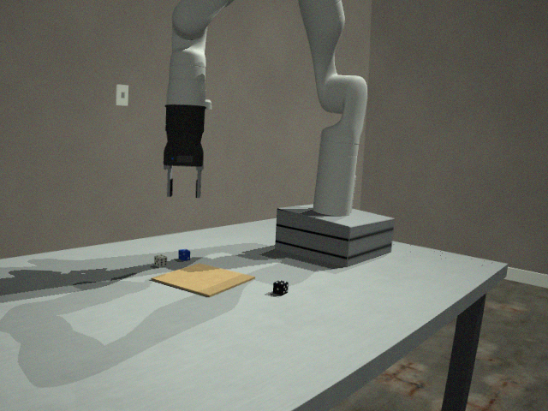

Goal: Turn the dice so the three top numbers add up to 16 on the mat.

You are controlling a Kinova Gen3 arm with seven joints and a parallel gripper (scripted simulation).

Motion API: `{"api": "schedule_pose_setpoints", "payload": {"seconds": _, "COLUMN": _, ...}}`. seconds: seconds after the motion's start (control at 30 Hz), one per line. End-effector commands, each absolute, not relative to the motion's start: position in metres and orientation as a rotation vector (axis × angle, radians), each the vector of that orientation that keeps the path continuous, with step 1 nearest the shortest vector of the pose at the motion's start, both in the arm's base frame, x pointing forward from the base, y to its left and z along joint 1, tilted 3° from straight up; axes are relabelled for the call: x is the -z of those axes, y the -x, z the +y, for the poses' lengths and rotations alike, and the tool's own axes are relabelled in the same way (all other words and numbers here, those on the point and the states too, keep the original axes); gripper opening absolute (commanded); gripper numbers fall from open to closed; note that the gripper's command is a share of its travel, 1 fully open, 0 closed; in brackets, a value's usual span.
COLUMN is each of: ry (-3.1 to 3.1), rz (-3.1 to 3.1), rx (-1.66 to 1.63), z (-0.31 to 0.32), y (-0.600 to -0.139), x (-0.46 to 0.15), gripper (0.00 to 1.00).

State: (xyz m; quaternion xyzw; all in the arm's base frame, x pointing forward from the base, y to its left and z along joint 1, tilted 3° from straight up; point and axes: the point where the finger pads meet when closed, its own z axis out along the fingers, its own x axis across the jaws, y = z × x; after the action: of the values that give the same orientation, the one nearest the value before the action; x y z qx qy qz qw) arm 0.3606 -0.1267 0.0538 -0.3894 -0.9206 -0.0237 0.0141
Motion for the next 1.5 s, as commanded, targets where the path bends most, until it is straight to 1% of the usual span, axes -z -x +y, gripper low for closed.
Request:
{"api": "schedule_pose_setpoints", "payload": {"seconds": 0.0, "ry": 1.22, "rz": -2.859, "rx": 0.072, "z": -0.129, "y": -0.359, "x": -0.052, "gripper": 1.0}}
{"api": "schedule_pose_setpoints", "payload": {"seconds": 0.7, "ry": 1.226, "rz": -2.855, "rx": 0.069, "z": -0.129, "y": -0.359, "x": -0.046, "gripper": 1.0}}
{"api": "schedule_pose_setpoints", "payload": {"seconds": 1.0, "ry": 1.226, "rz": -2.855, "rx": 0.069, "z": -0.126, "y": -0.36, "x": -0.002, "gripper": 1.0}}
{"api": "schedule_pose_setpoints", "payload": {"seconds": 1.07, "ry": 1.226, "rz": -2.855, "rx": 0.069, "z": -0.126, "y": -0.36, "x": -0.002, "gripper": 1.0}}
{"api": "schedule_pose_setpoints", "payload": {"seconds": 1.3, "ry": 1.226, "rz": -2.855, "rx": 0.069, "z": -0.123, "y": -0.36, "x": 0.039, "gripper": 1.0}}
{"api": "schedule_pose_setpoints", "payload": {"seconds": 1.47, "ry": 1.226, "rz": -2.855, "rx": 0.069, "z": -0.122, "y": -0.36, "x": 0.055, "gripper": 1.0}}
